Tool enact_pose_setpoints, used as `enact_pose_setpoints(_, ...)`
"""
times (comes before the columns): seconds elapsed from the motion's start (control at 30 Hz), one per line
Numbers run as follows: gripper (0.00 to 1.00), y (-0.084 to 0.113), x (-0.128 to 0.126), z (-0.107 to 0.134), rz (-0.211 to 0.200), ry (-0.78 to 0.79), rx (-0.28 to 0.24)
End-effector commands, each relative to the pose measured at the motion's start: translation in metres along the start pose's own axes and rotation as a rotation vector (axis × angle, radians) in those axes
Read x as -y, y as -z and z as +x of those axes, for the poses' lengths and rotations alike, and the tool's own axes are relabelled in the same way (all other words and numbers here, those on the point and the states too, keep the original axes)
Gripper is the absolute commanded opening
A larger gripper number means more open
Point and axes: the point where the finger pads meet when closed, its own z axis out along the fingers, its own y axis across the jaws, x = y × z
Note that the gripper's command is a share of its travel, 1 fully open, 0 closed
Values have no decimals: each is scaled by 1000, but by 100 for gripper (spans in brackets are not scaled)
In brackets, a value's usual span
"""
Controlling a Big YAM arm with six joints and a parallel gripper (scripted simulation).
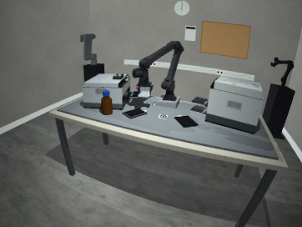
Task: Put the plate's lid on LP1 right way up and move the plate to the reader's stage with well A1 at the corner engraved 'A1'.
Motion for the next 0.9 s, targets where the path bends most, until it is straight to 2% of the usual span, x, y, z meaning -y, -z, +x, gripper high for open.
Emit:
enact_pose_setpoints(0.0,86,25,3,-24,33,-31,36)
enact_pose_setpoints(0.33,86,21,-12,-34,17,-53,15)
enact_pose_setpoints(0.53,86,16,-33,-41,0,-54,-1)
enact_pose_setpoints(0.7,86,23,-41,-51,13,-68,25)
enact_pose_setpoints(0.87,86,25,-48,-55,11,-89,21)
